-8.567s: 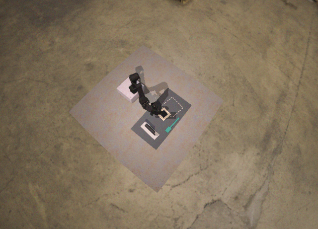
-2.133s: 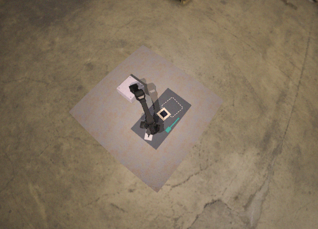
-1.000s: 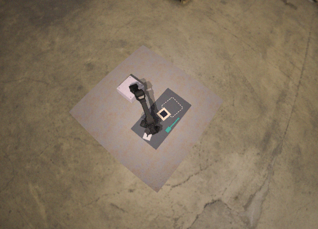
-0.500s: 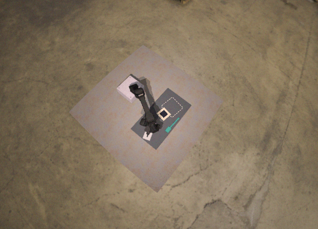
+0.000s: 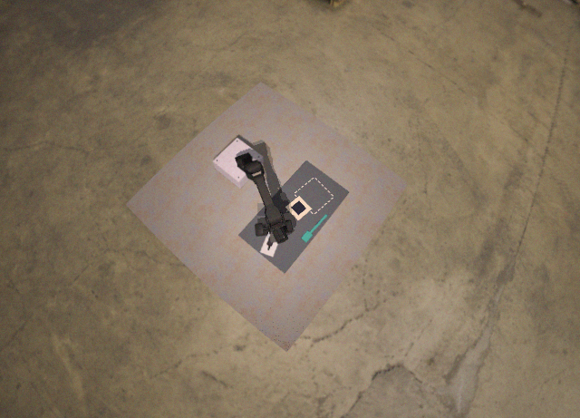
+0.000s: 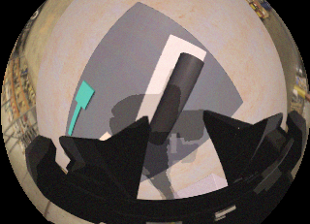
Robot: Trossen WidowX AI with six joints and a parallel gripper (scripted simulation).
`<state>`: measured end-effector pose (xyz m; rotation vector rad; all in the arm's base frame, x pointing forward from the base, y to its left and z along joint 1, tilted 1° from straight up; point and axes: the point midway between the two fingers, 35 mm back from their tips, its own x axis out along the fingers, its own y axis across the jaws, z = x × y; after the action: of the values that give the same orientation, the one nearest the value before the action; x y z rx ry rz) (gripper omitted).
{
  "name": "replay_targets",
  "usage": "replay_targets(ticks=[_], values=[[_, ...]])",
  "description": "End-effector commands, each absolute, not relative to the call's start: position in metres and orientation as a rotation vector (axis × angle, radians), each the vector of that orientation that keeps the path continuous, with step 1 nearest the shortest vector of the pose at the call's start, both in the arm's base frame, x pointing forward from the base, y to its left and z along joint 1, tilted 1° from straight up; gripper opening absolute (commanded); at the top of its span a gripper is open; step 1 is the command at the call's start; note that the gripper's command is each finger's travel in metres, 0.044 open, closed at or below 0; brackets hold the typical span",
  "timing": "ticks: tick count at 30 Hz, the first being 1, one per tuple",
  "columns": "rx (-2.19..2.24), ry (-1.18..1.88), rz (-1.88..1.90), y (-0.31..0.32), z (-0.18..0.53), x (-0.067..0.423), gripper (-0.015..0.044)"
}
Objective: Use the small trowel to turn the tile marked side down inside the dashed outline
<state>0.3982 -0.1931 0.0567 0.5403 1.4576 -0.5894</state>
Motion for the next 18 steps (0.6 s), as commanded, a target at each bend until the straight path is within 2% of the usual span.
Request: replay_targets(ticks=[1,18], values=[[0.445,1.487,-0.492,-0.1927,0.0561,0.3979,0.027],[-0.022,1.549,-0.038,-0.1933,0.0561,0.3984,0.027]])
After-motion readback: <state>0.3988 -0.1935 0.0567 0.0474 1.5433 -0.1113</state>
